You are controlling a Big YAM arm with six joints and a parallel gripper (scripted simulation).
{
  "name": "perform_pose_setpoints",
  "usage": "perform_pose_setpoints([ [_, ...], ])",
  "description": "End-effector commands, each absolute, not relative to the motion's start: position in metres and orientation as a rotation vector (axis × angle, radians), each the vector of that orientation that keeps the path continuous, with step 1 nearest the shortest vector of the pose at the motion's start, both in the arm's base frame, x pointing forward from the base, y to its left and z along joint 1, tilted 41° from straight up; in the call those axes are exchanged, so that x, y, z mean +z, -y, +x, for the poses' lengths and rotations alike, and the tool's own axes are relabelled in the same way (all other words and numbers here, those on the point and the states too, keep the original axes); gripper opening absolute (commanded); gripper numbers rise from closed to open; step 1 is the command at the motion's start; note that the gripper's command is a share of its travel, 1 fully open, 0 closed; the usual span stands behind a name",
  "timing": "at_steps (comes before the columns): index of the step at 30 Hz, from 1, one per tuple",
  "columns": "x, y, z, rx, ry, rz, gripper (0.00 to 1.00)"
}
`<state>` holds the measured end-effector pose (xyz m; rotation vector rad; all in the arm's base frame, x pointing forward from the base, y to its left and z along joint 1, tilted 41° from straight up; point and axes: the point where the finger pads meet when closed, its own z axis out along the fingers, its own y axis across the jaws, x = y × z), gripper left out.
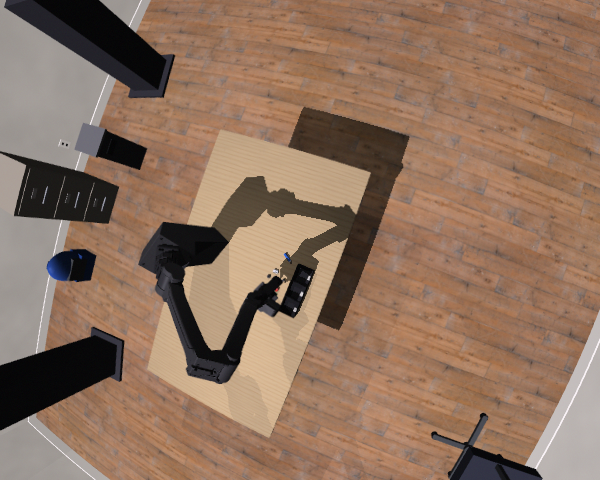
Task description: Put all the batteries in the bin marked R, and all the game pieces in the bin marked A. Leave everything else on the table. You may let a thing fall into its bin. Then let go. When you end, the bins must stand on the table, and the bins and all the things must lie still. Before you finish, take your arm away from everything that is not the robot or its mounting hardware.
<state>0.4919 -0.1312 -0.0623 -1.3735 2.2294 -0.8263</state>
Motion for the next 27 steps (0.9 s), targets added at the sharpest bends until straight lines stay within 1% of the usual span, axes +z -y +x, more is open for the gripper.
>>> perform_pose_setpoints([
  [1,-0.065,0.128,0.484,-0.815,-2.232,-1.384,0.29],
  [13,-0.059,0.124,0.494,-0.816,-2.222,-1.382,0.29],
  [27,-0.096,0.151,0.526,-0.831,-2.225,-1.375,0.29],
])
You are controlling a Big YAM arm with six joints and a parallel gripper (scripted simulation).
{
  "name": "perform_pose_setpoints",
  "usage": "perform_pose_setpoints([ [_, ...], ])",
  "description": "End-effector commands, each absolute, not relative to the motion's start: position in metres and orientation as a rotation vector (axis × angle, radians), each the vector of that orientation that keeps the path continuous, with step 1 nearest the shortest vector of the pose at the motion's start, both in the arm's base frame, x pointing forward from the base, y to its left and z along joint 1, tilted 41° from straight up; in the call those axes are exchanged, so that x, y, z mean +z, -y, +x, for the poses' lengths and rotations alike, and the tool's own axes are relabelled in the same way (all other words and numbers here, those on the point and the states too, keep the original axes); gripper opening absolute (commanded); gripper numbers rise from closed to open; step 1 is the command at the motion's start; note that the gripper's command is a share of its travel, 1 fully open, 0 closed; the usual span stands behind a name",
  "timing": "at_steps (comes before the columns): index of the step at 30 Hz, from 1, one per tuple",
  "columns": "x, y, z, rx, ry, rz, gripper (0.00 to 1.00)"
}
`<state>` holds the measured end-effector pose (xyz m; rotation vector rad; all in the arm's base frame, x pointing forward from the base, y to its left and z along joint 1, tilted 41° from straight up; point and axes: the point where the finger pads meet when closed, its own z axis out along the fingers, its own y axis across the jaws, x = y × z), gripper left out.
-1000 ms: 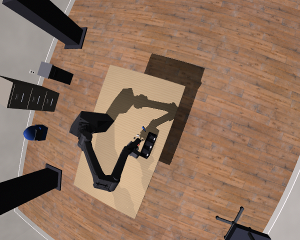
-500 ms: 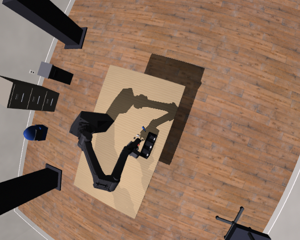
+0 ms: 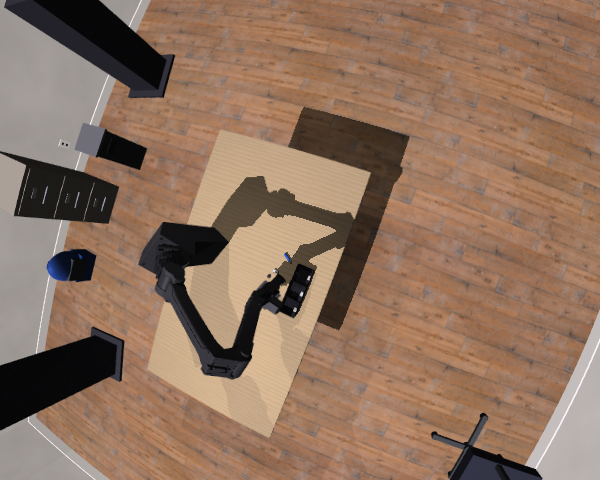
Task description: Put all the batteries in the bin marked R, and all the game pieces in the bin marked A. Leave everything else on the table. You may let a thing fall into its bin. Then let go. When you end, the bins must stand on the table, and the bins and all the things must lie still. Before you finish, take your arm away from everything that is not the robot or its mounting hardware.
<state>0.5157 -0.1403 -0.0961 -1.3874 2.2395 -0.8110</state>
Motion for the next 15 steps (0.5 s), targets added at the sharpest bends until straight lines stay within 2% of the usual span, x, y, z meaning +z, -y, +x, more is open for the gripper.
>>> perform_pose_setpoints([
  [1,-0.099,0.152,0.529,-0.831,-2.225,-1.375,0.29],
  [12,-0.089,0.152,0.546,-0.838,-2.208,-1.367,0.29],
  [15,-0.110,0.152,0.543,-0.826,-2.221,-1.376,0.29],
])
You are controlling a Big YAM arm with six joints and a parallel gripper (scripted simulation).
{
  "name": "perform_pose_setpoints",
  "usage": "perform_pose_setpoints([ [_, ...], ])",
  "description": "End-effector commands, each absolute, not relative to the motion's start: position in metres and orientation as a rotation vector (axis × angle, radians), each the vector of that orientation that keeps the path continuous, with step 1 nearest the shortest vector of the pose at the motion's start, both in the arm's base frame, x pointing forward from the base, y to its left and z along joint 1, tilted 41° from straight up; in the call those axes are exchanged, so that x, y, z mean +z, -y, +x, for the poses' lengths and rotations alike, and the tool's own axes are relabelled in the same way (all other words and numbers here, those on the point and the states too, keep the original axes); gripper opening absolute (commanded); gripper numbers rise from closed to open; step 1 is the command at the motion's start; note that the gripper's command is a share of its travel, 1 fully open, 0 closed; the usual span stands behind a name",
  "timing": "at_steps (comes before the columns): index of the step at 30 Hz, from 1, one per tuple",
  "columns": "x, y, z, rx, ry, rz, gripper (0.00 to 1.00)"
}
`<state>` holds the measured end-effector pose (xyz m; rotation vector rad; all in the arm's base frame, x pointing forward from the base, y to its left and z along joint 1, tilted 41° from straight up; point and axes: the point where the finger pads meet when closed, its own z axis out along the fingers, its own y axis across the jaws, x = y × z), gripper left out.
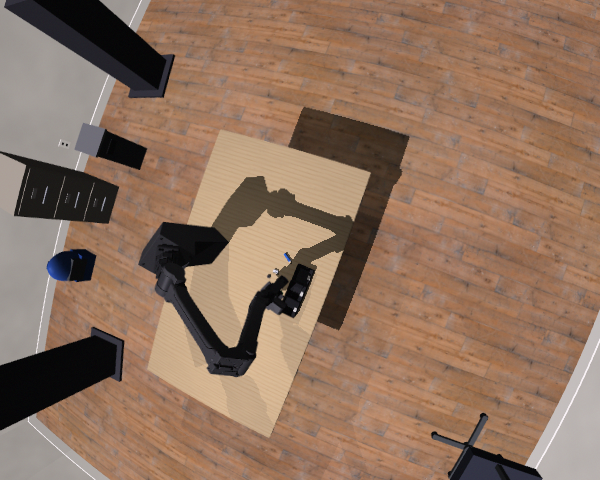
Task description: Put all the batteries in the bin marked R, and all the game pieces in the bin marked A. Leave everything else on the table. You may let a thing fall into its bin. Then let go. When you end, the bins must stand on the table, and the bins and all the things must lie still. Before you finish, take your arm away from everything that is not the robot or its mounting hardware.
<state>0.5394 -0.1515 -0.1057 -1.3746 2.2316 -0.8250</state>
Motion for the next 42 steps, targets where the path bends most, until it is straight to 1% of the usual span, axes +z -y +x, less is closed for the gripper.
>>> perform_pose_setpoints([
  [1,-0.112,0.153,0.543,-0.827,-2.222,-1.376,0.29],
  [6,-0.118,0.156,0.543,-0.829,-2.225,-1.374,0.29],
  [7,-0.101,0.158,0.550,-0.851,-2.204,-1.357,0.29],
  [12,-0.099,0.160,0.550,-0.849,-2.209,-1.355,0.29],
  [14,-0.111,0.159,0.545,-0.835,-2.223,-1.366,0.29],
  [23,-0.124,0.156,0.529,-0.816,-2.242,-1.381,0.29],
  [40,-0.126,0.155,0.522,-0.817,-2.240,-1.380,0.29],
  [41,-0.126,0.155,0.522,-0.817,-2.241,-1.380,0.10],
  [42,-0.126,0.155,0.522,-0.817,-2.241,-1.380,0.10],
])
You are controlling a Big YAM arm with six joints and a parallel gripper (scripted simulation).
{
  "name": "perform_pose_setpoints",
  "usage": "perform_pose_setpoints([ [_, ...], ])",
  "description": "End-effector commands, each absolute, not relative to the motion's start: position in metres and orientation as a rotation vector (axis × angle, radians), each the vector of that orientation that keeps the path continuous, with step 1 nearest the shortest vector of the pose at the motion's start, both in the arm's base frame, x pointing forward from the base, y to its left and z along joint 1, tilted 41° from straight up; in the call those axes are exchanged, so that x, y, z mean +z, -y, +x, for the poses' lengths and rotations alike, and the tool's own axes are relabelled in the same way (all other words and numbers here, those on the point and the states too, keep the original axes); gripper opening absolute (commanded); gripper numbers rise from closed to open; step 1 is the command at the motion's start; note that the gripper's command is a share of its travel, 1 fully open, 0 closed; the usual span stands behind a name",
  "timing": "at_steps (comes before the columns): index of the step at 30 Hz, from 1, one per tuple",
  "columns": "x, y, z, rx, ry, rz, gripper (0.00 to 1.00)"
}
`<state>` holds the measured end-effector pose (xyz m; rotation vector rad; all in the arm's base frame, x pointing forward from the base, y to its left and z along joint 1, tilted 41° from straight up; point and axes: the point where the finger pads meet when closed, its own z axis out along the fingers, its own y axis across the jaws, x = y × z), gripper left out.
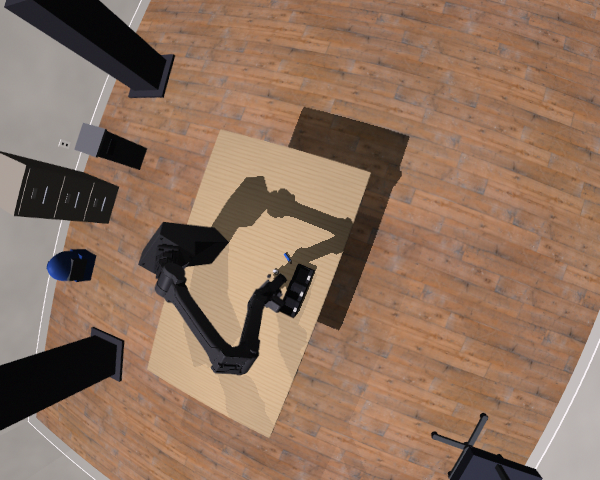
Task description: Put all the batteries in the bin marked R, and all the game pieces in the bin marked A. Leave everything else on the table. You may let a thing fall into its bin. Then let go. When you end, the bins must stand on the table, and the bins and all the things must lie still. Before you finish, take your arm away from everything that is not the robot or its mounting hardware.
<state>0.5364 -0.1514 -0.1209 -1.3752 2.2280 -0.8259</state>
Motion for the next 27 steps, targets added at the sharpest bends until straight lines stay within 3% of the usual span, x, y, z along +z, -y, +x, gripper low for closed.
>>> perform_pose_setpoints([
  [1,-0.1259,0.1545,0.5220,-0.817,-2.241,-1.380,0.10],
  [27,-0.1275,0.1546,0.5208,-0.815,-2.243,-1.382,0.10],
])
